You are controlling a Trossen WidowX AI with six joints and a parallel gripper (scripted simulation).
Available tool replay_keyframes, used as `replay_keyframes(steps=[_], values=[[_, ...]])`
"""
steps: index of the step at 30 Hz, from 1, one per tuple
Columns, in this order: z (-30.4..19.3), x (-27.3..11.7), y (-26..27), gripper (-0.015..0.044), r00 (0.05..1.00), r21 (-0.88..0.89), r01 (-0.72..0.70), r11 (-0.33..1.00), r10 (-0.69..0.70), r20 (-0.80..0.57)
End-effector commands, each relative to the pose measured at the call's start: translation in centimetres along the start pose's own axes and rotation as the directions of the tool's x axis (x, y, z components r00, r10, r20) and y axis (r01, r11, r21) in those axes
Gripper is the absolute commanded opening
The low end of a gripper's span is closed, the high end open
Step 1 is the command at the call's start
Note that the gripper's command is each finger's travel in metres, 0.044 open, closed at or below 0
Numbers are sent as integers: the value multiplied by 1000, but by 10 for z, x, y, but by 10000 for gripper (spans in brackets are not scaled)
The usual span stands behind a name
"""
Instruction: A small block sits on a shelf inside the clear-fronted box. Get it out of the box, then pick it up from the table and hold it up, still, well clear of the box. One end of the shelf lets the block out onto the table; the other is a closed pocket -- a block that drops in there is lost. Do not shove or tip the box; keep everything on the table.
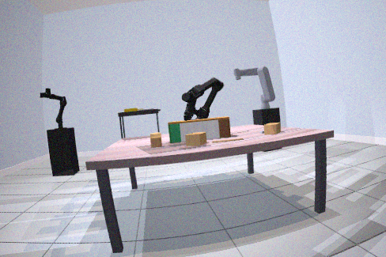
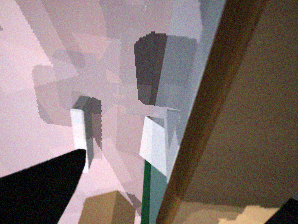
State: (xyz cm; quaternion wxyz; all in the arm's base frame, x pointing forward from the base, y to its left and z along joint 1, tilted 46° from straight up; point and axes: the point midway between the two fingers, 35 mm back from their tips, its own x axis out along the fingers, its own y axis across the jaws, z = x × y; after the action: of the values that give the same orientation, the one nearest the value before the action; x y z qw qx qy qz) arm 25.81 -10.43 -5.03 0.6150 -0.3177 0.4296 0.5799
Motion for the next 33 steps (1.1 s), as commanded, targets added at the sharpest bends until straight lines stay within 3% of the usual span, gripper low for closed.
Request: replay_keyframes(steps=[1,33], values=[[-5,3,0,400,1000,-5,-3,1000,3,-3],[-36,13,0,400,1000,-5,-2,1000,2,-5]])
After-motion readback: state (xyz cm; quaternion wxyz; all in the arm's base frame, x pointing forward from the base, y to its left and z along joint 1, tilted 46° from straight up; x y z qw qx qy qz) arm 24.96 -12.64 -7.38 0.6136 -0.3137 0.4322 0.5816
